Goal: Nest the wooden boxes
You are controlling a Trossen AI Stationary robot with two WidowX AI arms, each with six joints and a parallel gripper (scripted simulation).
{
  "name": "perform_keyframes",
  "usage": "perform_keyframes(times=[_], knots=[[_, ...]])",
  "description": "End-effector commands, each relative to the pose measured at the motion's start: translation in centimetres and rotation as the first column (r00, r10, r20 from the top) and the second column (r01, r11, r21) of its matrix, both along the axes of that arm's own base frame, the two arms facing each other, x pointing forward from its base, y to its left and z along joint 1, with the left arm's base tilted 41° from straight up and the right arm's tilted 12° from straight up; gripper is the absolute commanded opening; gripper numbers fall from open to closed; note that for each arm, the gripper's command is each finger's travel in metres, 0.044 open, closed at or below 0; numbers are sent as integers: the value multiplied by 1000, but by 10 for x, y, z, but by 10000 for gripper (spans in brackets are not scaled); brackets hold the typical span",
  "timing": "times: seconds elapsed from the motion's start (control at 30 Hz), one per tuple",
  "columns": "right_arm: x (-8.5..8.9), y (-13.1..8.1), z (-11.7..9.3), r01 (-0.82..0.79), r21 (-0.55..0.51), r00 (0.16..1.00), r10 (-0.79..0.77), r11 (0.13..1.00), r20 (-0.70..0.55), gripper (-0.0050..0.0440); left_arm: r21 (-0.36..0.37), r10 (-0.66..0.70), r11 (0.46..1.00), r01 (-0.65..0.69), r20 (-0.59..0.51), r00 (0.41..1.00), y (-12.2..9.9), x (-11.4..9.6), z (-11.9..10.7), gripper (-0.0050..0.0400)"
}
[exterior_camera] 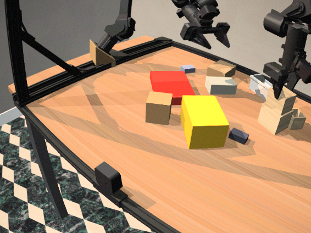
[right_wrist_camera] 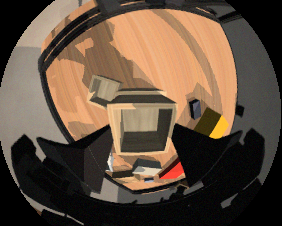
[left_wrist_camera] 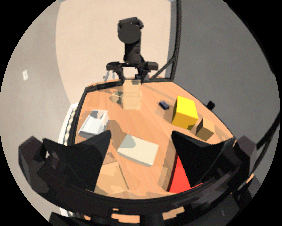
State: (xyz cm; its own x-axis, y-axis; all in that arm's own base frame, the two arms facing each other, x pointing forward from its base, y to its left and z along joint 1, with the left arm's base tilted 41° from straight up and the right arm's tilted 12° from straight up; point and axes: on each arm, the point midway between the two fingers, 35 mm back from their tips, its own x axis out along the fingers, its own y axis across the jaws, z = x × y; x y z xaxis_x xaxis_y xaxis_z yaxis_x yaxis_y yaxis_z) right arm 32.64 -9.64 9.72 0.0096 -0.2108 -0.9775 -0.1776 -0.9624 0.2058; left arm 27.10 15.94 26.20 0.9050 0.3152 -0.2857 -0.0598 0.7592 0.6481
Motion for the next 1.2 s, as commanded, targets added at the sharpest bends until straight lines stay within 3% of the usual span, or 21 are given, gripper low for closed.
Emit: perform_keyframes(times=[0.0,1.17], knots=[[-3,1,-3,1,1,1000,-1,1000,-10,0,2,0,1000,0,-1,1000,0,0,0,400],[-3,2,-2,0,1,1000,0,1000,-10,0,2,0,1000,0,-1,1000,0,0,0,400]])
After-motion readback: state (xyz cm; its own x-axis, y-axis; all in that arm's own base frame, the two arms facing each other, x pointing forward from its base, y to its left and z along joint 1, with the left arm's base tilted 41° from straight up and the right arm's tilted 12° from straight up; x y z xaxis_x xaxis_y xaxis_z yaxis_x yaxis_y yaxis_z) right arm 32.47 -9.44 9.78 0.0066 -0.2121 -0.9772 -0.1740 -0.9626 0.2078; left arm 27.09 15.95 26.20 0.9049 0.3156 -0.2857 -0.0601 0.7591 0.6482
